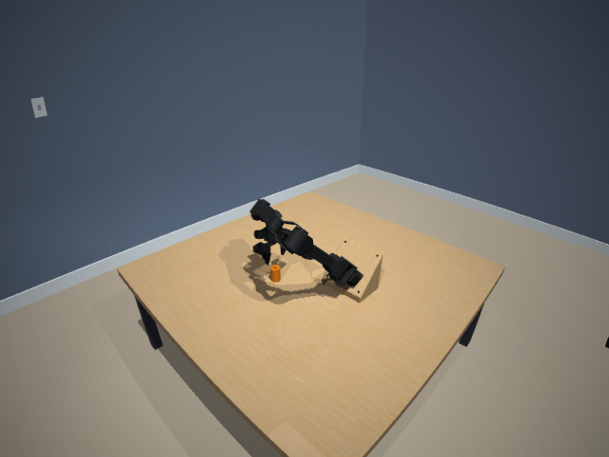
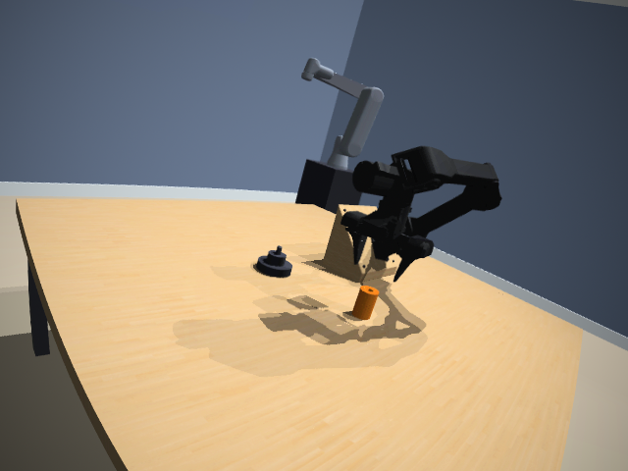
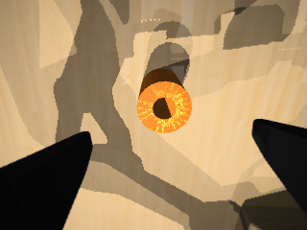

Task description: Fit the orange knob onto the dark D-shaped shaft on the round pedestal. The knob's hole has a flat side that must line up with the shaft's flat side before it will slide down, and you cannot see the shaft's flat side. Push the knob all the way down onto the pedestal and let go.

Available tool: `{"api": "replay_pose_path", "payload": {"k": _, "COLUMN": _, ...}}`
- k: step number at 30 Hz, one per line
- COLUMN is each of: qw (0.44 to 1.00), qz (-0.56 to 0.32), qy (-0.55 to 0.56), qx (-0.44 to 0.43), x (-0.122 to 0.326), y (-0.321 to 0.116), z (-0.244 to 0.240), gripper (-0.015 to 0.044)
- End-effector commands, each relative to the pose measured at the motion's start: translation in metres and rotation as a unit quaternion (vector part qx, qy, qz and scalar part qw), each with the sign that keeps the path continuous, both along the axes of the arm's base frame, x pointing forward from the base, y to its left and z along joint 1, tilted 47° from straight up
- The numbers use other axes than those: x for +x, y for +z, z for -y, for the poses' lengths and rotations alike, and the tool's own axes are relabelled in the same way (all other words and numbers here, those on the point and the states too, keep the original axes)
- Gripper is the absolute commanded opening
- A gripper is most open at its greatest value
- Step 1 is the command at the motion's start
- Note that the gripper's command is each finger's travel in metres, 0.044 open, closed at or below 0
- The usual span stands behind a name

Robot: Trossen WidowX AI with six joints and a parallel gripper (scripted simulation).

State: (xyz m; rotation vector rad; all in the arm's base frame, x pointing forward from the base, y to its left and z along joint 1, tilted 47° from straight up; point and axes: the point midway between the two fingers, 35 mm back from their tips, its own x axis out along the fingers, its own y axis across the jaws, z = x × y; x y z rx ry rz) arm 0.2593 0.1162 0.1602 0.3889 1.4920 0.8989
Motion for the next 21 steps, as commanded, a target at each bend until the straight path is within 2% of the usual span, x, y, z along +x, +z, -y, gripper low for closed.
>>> {"api": "replay_pose_path", "payload": {"k": 1, "qw": 1.0, "qz": 0.003, "qy": -0.003, "qx": 0.003, "x": -0.001, "y": -0.005, "z": -0.007, "gripper": 0.044}}
{"api": "replay_pose_path", "payload": {"k": 21, "qw": 1.0, "qz": 0.004, "qy": -0.003, "qx": 0.002, "x": -0.005, "y": -0.03, "z": -0.032, "gripper": 0.044}}
